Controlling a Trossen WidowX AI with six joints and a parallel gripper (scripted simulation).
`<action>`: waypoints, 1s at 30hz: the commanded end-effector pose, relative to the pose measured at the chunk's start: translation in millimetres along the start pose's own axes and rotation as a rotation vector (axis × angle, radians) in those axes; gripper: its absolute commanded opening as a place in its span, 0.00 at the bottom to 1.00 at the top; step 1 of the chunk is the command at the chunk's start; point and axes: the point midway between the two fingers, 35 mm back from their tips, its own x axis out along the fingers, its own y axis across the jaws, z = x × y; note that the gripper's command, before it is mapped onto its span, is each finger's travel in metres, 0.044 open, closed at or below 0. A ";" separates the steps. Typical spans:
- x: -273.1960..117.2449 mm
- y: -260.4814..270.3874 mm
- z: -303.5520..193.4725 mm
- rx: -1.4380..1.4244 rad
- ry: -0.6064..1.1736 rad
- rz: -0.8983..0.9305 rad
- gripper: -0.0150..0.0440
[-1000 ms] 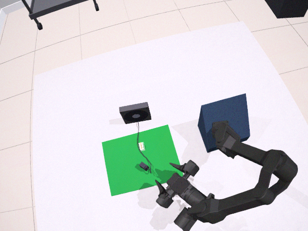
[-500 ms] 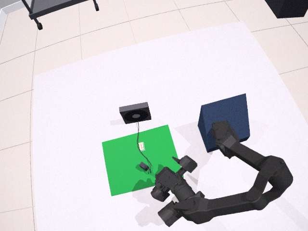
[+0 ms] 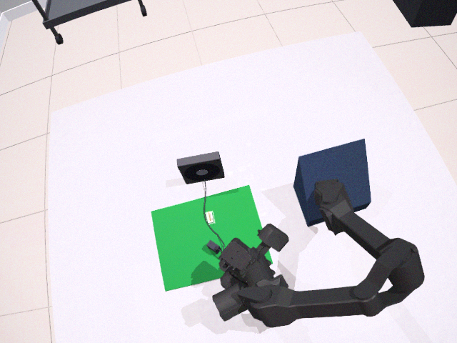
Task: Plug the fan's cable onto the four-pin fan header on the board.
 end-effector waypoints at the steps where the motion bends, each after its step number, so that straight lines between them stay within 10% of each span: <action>1: -2.9 0.8 1.4 -0.022 0.089 0.016 1.00; 30: -38.7 7.7 29.7 -0.066 0.541 0.364 1.00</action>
